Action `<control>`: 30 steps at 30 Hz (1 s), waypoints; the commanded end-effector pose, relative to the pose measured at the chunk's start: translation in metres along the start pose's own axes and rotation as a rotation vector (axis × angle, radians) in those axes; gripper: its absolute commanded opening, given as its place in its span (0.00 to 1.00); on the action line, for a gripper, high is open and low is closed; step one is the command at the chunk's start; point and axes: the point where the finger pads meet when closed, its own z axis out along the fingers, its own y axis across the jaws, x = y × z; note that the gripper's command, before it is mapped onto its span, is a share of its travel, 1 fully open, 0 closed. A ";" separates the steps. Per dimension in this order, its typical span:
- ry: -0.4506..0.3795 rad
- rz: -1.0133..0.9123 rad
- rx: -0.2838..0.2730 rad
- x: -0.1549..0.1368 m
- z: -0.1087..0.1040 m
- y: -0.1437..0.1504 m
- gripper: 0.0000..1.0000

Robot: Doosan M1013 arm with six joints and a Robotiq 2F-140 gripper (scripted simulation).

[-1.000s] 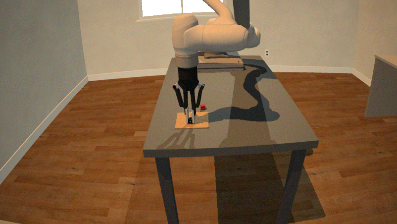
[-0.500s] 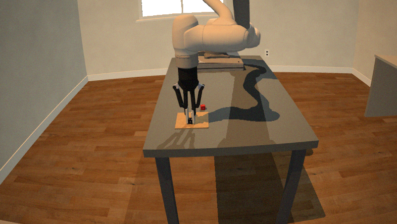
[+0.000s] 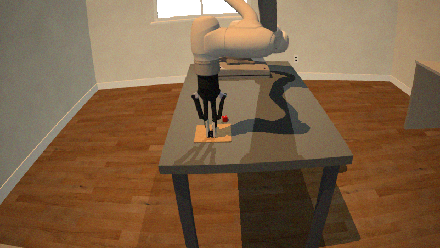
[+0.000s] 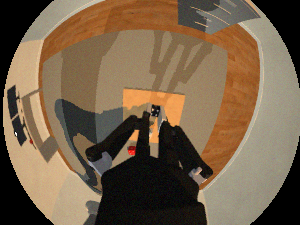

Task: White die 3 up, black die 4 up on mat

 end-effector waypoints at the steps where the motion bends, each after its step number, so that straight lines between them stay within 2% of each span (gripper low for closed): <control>1: -0.004 -0.005 -0.002 -0.003 0.003 0.003 0.18; 12: -0.004 -0.005 -0.002 -0.003 0.003 0.003 0.18; 30: -0.004 -0.005 -0.002 -0.003 0.003 0.003 0.29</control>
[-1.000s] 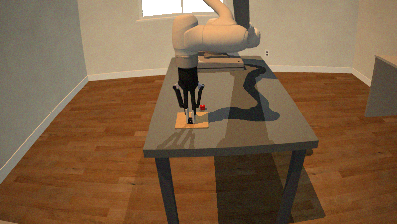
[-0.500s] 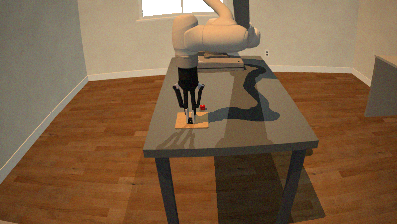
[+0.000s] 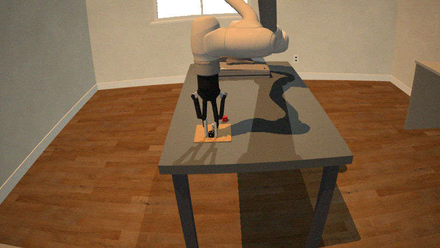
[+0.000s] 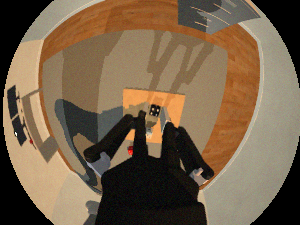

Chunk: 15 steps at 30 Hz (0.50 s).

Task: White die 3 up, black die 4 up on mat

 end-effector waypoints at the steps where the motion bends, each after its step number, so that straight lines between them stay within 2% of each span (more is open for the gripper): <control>1: -0.004 -0.005 -0.002 -0.003 0.003 0.003 0.29; 10: -0.004 -0.005 -0.002 -0.003 0.002 0.003 0.29; 15: -0.004 -0.005 -0.002 -0.003 -0.007 0.003 0.29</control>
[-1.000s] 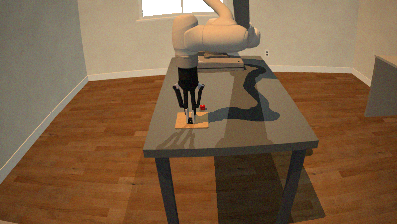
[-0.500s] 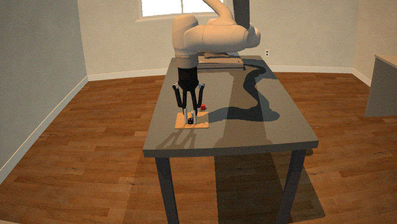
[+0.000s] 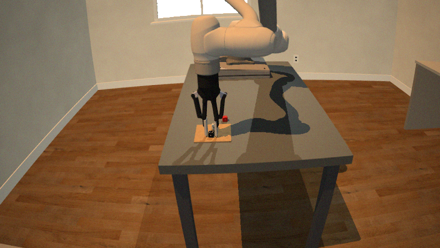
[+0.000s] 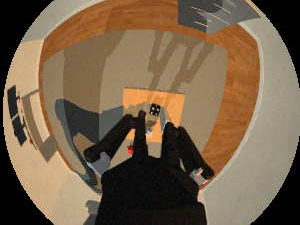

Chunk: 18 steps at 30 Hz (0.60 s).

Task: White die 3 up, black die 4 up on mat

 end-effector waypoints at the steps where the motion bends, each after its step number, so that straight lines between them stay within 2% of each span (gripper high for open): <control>1: -0.003 -0.005 -0.002 -0.002 -0.009 0.003 0.29; 6: -0.003 -0.005 -0.002 -0.002 -0.032 0.003 0.29; 8: -0.003 -0.005 -0.002 -0.002 -0.032 0.003 0.29; 14: -0.003 -0.005 -0.002 -0.002 -0.065 0.003 0.29; 18: -0.003 -0.005 -0.002 -0.002 -0.079 0.003 0.29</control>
